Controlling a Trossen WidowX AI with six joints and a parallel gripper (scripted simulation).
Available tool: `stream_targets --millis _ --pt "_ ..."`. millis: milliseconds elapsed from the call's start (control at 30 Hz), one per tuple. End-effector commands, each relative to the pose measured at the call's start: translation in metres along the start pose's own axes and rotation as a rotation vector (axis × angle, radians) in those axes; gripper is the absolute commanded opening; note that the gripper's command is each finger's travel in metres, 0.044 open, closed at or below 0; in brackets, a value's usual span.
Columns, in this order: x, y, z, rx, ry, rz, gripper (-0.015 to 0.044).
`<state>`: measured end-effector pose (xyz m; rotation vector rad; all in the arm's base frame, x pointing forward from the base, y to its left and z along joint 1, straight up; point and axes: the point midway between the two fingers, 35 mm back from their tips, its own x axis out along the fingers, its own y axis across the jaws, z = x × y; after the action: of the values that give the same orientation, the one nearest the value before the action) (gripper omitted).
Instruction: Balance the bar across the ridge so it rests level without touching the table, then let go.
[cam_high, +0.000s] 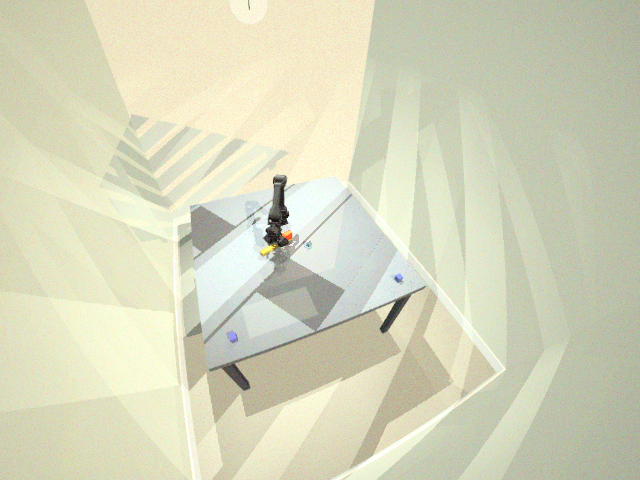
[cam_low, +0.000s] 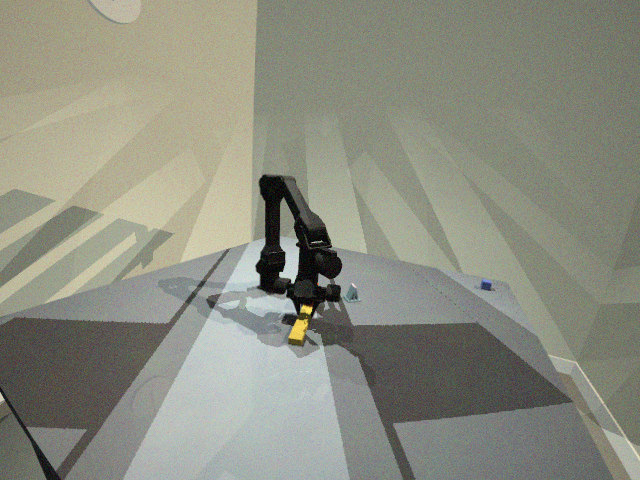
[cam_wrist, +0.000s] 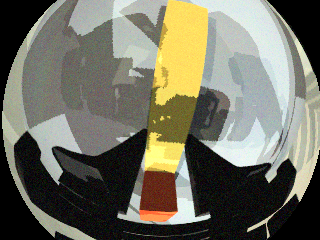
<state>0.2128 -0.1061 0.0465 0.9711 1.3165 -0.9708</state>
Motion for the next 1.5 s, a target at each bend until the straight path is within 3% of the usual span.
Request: stream_targets --millis 0,133,267,1467 --pt "0.000 0.000 0.000 0.000 0.000 0.001 0.0111" --pt "0.000 0.000 0.000 0.000 0.000 0.001 0.0085" --pt "-0.006 0.001 0.001 0.001 0.000 0.001 0.0000" --pt "-0.098 0.001 0.001 0.006 0.002 0.003 0.0000"
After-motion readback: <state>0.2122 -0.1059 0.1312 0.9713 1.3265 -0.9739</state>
